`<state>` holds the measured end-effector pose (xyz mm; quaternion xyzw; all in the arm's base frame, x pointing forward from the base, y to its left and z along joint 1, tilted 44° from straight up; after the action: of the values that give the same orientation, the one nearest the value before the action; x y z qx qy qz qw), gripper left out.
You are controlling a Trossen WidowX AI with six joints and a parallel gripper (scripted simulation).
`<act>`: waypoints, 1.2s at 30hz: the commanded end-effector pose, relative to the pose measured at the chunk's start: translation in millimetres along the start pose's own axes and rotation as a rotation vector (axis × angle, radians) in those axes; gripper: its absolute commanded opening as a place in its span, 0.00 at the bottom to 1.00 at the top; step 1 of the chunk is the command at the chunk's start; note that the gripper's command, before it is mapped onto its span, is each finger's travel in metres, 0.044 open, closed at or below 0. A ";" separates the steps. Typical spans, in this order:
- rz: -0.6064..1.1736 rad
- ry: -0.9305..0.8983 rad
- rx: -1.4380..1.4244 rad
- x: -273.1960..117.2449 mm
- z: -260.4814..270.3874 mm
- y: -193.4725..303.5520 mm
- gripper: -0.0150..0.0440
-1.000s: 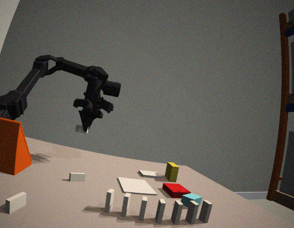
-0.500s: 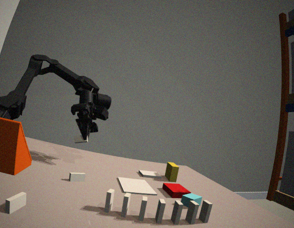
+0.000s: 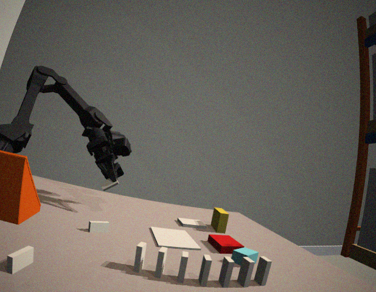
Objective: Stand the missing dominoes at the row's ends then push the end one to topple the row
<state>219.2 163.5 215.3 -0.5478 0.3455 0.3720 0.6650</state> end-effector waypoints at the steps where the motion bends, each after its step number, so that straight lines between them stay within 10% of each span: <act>1: -0.096 0.014 0.027 -0.8 3.5 7.4 0.30; 36: -0.826 -0.185 0.486 -34.9 9.7 71.8 0.30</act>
<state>141.7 179.1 213.9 -0.4412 0.1200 0.0404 0.8884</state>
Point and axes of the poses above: the point midway between the two fingers, 35 mm back from their tips, its own x axis out along the fingers, its own z axis across the jaws, y = z × x, the point moved 8 cm from there along -x, back along the fingers, and after that the axes turned 5 degrees about -x, right-handed, at the moved point
